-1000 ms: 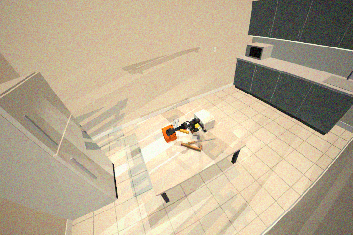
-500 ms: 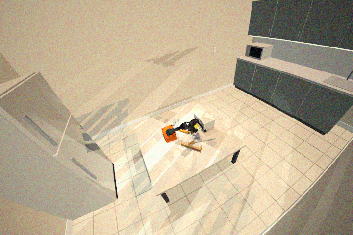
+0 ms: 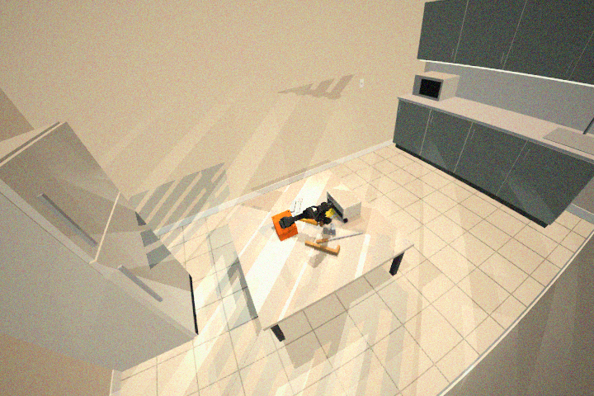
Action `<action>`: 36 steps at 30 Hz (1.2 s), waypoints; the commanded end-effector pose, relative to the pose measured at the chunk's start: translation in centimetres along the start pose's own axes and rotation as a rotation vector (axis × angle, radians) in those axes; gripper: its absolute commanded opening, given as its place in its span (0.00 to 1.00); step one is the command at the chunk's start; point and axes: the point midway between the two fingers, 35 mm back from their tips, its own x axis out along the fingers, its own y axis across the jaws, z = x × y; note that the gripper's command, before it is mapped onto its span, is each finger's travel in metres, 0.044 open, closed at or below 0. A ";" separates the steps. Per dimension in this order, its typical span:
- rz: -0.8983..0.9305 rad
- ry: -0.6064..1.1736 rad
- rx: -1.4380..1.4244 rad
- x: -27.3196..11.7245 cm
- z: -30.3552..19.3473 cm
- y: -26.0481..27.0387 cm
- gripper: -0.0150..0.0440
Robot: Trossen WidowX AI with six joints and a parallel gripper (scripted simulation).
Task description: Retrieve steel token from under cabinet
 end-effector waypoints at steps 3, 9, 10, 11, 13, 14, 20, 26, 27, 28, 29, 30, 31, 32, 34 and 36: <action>-0.001 -0.003 -0.005 0.1 0.8 0.0 0.25; -0.001 -0.003 -0.006 0.1 1.4 0.0 0.25; -0.001 -0.003 -0.006 0.1 1.5 0.0 0.25; -0.001 -0.003 -0.006 0.1 1.6 0.0 0.25; -0.001 -0.004 -0.006 0.1 1.8 0.0 0.25; -0.001 -0.004 -0.006 0.1 1.9 0.0 0.25; -0.001 -0.004 -0.006 0.1 2.6 0.1 0.25; -0.001 -0.004 -0.006 0.1 3.2 0.1 0.25; -0.001 -0.004 -0.006 0.1 3.4 0.1 0.25; -0.001 -0.004 -0.006 0.1 3.5 0.1 0.25; -0.001 -0.004 -0.006 0.1 3.6 0.1 0.25; -0.001 -0.004 -0.007 0.1 3.7 0.1 0.25; -0.001 -0.004 -0.007 0.1 3.8 0.1 0.25; -0.001 -0.004 -0.007 0.1 3.9 0.1 0.25; -0.001 -0.005 -0.007 0.1 4.1 0.1 0.25; -0.001 -0.005 -0.007 0.1 4.3 0.1 0.25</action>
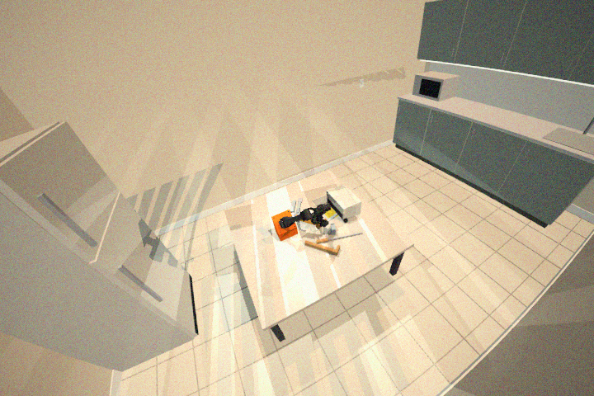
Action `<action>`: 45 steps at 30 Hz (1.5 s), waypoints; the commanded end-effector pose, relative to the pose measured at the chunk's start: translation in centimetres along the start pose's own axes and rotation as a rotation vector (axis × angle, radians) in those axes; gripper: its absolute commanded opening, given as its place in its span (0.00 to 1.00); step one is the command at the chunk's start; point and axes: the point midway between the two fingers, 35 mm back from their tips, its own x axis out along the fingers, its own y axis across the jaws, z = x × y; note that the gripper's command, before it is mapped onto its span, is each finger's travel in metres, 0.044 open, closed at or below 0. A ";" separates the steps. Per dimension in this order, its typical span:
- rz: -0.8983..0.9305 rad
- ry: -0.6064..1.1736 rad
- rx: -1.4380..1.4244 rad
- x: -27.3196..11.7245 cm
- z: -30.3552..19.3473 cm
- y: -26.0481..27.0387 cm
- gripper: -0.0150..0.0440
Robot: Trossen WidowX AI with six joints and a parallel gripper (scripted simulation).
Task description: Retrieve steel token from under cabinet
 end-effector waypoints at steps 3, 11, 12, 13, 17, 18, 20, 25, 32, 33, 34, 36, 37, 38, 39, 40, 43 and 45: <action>-0.002 -0.003 -0.005 0.1 0.8 0.0 0.25; -0.002 -0.004 -0.005 0.1 1.8 0.0 0.25; -0.002 -0.004 -0.006 0.1 1.9 0.0 0.25; -0.002 -0.004 -0.006 0.1 2.0 0.0 0.25; -0.002 -0.004 -0.006 0.1 2.4 0.1 0.25; -0.002 -0.004 -0.006 0.1 2.5 0.1 0.25; -0.002 -0.004 -0.006 0.1 2.8 0.1 0.25; -0.002 -0.004 -0.006 0.1 3.3 0.1 0.25; -0.002 -0.005 -0.006 0.1 4.2 0.2 0.25; -0.002 -0.005 -0.006 0.1 4.3 0.2 0.25; -0.002 -0.005 -0.007 0.1 4.4 0.2 0.25; -0.002 -0.005 -0.007 0.1 4.7 0.2 0.25; -0.002 -0.005 -0.007 0.1 4.8 0.2 0.25; -0.002 -0.005 -0.007 0.1 4.9 0.2 0.25; -0.002 -0.005 -0.007 0.1 5.0 0.2 0.25; -0.002 -0.005 -0.007 0.1 5.1 0.2 0.25; -0.002 -0.005 -0.007 0.1 5.5 0.2 0.25; -0.002 -0.005 -0.007 0.1 5.7 0.3 0.25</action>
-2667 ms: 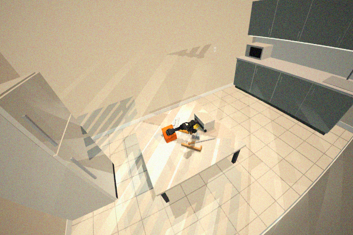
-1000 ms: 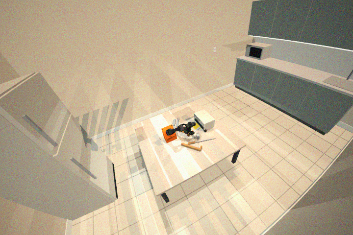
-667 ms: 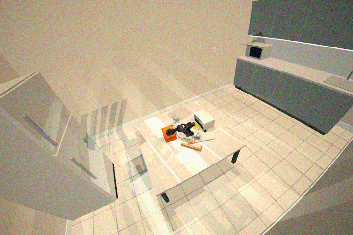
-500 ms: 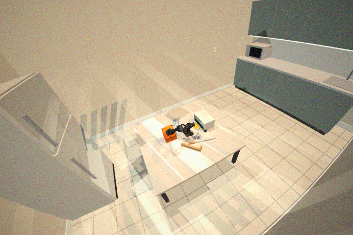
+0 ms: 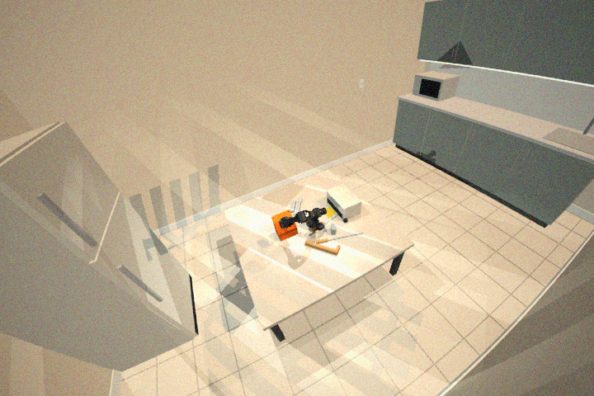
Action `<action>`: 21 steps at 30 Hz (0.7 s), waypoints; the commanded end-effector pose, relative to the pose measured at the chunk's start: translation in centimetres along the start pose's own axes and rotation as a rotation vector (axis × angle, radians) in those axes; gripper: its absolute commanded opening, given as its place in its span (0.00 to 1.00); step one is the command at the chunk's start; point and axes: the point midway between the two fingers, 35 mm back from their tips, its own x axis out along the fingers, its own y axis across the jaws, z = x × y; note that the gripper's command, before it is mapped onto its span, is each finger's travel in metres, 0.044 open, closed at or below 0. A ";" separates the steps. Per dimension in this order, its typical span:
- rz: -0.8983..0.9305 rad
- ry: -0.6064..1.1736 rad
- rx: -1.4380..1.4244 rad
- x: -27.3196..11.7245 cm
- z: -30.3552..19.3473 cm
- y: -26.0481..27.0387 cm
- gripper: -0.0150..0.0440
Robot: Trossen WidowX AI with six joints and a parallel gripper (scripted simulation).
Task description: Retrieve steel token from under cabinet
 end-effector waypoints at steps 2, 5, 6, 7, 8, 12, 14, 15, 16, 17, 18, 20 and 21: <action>-0.001 -0.004 -0.005 0.1 0.8 0.0 0.25; -0.001 -0.004 -0.005 0.1 1.2 0.0 0.25; -0.001 -0.004 -0.005 0.1 1.3 0.0 0.25; -0.001 -0.004 -0.005 0.1 1.4 0.0 0.25; -0.001 -0.004 -0.005 0.1 1.5 0.0 0.25; -0.001 -0.005 -0.005 0.1 2.0 0.0 0.25; -0.001 -0.005 -0.005 0.1 2.3 0.1 0.25; -0.001 -0.005 -0.006 0.1 2.4 0.1 0.25; -0.001 -0.005 -0.006 0.1 2.5 0.1 0.25; -0.001 -0.005 -0.006 0.1 2.6 0.1 0.25; -0.001 -0.005 -0.006 0.1 2.8 0.1 0.25; -0.001 -0.005 -0.006 0.1 3.0 0.1 0.25; -0.001 -0.004 -0.005 0.1 2.9 0.1 0.25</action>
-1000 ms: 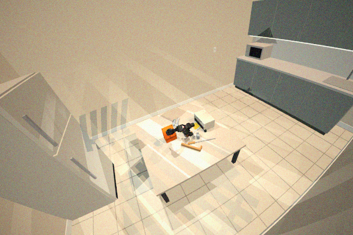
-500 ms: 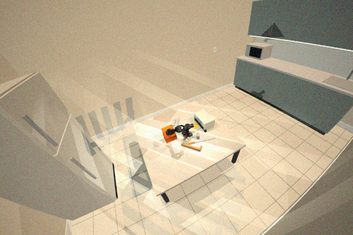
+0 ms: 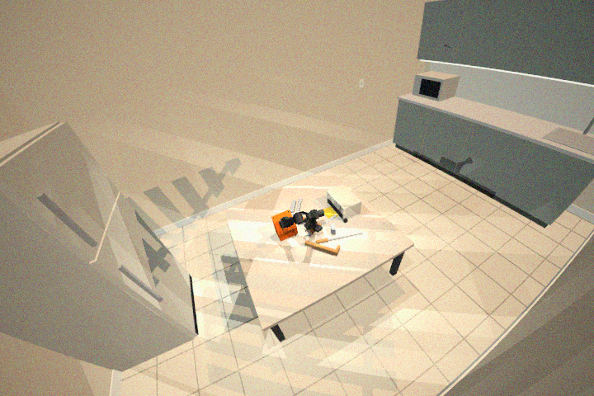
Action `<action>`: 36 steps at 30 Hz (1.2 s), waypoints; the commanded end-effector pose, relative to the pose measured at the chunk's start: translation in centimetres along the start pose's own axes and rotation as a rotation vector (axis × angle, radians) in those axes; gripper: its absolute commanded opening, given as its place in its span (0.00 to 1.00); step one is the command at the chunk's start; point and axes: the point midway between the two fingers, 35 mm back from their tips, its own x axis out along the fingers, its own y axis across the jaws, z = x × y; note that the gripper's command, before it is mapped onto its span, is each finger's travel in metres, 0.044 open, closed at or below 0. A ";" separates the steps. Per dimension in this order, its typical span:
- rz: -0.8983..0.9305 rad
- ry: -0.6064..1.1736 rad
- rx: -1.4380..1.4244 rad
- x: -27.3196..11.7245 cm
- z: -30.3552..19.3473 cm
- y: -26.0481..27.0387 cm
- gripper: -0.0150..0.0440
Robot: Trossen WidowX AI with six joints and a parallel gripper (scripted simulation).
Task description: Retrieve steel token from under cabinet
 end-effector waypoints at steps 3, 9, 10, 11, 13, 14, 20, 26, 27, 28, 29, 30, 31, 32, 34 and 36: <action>0.000 0.000 0.000 0.0 0.1 0.0 0.25; 0.000 -0.002 -0.002 -0.1 0.3 0.3 0.25; 0.000 -0.002 -0.003 -0.1 0.4 0.4 0.25; 0.000 -0.002 -0.003 -0.2 0.4 0.5 0.25; -0.001 -0.003 -0.004 -0.2 0.5 0.6 0.25; -0.001 -0.003 -0.005 -0.2 0.6 0.7 0.25; -0.001 -0.004 -0.003 -0.2 0.5 0.6 0.43; 0.000 -0.004 -0.002 -0.2 0.5 0.6 0.59; 0.000 -0.004 -0.002 -0.2 0.5 0.6 0.59; 0.000 -0.004 -0.002 -0.2 0.5 0.6 0.59; -0.001 -0.004 -0.003 -0.2 0.5 0.6 0.59; -0.001 -0.004 -0.003 -0.2 0.5 0.6 0.64; -0.001 -0.004 -0.003 -0.2 0.5 0.6 0.68; -0.001 -0.004 -0.003 -0.2 0.5 0.6 0.71; -0.001 -0.004 -0.002 -0.1 0.5 0.6 0.71; -0.001 -0.004 -0.002 -0.1 0.5 0.6 0.71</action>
